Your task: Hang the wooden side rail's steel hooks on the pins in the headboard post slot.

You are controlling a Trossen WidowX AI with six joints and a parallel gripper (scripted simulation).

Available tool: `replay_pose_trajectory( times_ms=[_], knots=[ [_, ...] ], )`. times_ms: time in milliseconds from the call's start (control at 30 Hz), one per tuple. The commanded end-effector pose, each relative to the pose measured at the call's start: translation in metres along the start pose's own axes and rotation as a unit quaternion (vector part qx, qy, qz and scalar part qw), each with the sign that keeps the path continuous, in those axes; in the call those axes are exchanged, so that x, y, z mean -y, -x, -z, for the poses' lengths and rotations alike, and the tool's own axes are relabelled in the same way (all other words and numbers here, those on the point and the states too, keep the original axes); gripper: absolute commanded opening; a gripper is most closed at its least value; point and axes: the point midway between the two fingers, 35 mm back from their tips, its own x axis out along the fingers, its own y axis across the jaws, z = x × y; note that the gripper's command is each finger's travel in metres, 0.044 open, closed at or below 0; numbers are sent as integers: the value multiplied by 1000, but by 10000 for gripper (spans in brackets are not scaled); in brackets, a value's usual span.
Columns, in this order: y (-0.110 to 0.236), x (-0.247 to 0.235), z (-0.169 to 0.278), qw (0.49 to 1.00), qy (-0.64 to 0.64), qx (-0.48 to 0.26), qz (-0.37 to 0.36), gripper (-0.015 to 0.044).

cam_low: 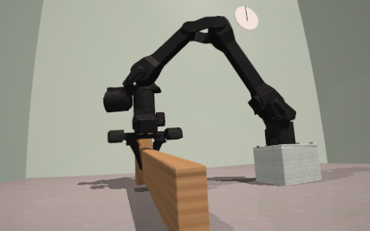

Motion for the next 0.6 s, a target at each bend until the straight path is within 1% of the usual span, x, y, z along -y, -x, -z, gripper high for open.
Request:
replay_pose_trajectory(
  times_ms=[0,567],
  knots=[
    [5,5,2,1000,2,-3,10,0],
    [6,5,4,1000,2,-3,10,0]
  ],
)
